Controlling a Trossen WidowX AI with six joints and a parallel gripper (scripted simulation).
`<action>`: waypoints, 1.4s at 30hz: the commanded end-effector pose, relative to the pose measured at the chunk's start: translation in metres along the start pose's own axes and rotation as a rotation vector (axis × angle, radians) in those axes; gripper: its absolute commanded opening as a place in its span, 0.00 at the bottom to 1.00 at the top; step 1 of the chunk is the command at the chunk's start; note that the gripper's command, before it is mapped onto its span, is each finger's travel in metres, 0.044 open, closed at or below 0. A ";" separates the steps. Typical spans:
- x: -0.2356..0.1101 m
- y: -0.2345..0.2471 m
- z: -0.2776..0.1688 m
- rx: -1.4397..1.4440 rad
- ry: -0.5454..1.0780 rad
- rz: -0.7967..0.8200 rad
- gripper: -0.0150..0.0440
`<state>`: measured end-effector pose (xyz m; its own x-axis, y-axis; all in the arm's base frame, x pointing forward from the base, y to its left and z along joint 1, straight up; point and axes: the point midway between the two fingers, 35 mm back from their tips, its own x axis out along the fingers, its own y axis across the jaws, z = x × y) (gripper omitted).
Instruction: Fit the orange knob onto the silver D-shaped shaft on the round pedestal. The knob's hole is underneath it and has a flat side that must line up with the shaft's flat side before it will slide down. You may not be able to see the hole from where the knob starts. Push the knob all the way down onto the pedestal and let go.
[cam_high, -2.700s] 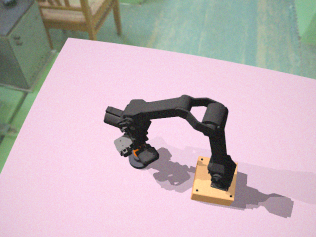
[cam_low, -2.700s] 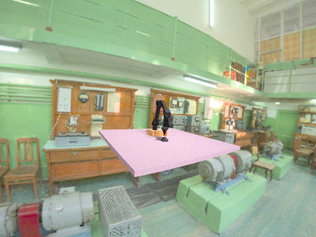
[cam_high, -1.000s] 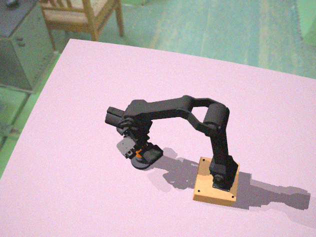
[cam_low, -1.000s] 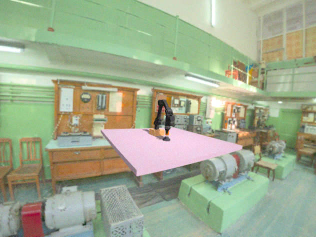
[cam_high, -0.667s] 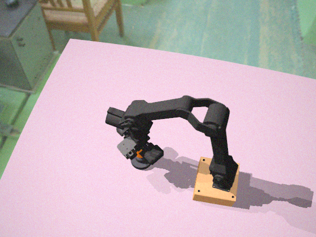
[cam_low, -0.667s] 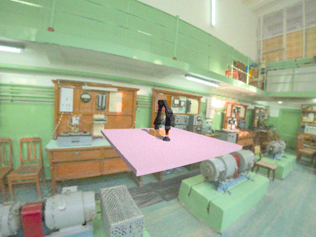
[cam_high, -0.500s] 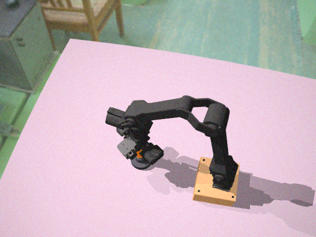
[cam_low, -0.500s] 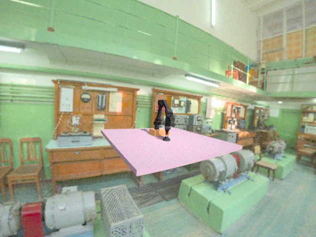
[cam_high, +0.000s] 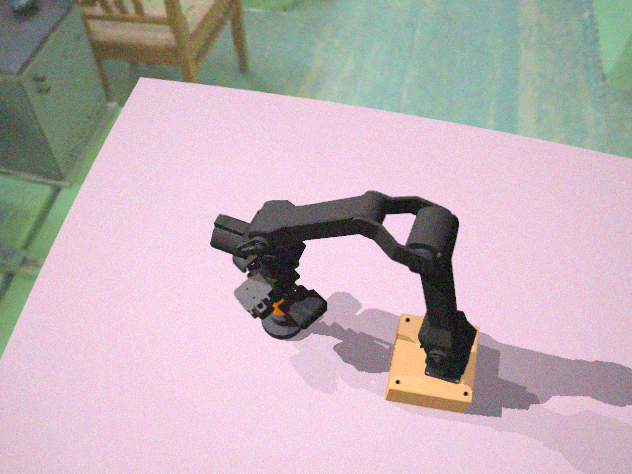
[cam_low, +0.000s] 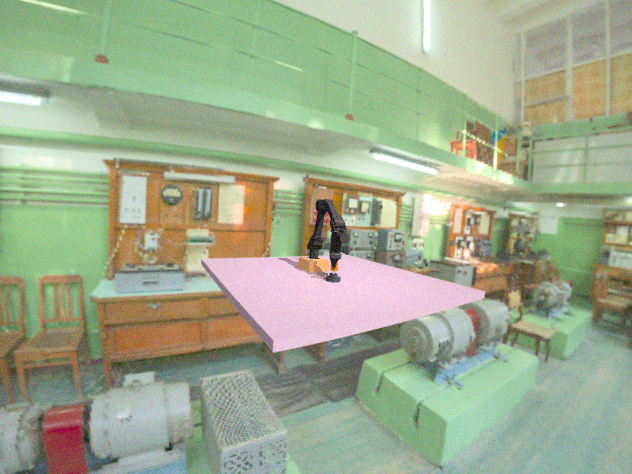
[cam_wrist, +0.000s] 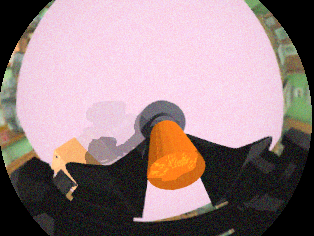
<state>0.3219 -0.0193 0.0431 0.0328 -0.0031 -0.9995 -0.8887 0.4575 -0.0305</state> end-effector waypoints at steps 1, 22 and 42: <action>-0.004 -0.001 0.001 -0.003 -0.002 -0.001 0.25; 0.000 0.000 0.001 -0.213 -0.002 -0.001 0.25; -0.004 0.000 0.000 -0.238 -0.002 -0.001 0.25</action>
<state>0.3219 -0.0192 0.0453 0.0332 -0.0031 -0.9994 -0.9658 0.2572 -0.0329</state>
